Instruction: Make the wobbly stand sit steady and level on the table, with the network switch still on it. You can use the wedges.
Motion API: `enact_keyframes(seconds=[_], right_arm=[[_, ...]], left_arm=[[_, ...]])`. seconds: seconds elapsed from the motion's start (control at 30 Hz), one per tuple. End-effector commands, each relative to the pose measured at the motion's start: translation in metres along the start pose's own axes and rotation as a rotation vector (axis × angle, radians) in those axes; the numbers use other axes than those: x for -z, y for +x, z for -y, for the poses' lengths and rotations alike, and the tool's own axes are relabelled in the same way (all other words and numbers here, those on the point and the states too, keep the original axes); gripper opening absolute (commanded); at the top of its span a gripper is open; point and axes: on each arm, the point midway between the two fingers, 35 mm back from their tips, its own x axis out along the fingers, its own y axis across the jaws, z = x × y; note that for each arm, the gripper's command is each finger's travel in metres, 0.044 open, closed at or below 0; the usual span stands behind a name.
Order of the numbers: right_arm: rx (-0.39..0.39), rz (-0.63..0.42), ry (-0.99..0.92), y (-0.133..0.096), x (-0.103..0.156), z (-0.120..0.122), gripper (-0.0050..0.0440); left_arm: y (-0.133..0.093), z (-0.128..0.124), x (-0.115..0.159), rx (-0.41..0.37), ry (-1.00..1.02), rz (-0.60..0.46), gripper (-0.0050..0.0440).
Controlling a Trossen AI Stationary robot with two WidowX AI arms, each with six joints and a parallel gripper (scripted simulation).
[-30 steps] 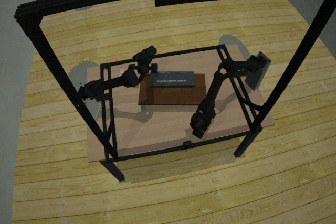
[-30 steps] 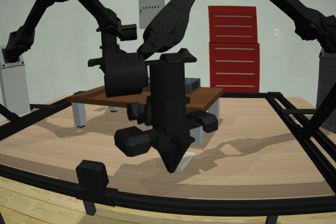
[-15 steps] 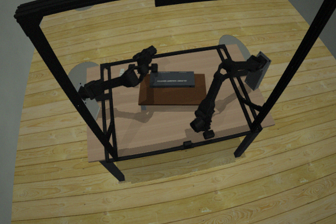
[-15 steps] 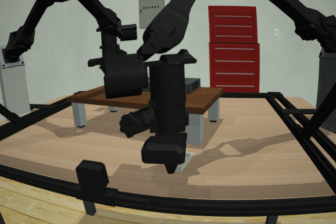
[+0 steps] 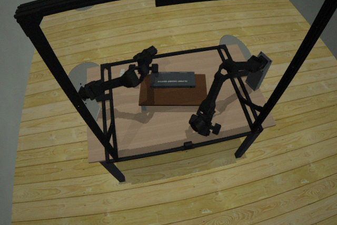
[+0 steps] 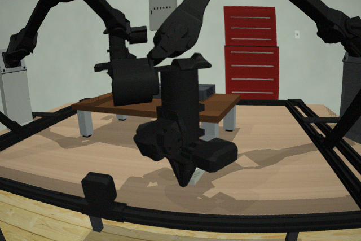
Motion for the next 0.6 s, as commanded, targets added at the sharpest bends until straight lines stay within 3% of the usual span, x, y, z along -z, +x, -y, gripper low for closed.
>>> enact_keyframes(seconds=[0.0,0.13,0.57], right_arm=[[-0.007,0.011,-0.279,0.0007,0.0002,0.0000,0.0000],[-0.010,0.015,-0.426,0.0007,0.0001,0.0000,0.0000],[-0.010,0.015,-0.426,0.0007,0.0001,0.0000,0.0000]], left_arm=[[0.0079,-0.0036,-0.0004,-0.019,0.004,-0.004,0.0000],[0.0080,-0.0036,-0.0004,-0.019,0.004,-0.004,0.0000],[0.0080,-0.0036,-0.0004,-0.019,0.004,-0.004,0.0000]])
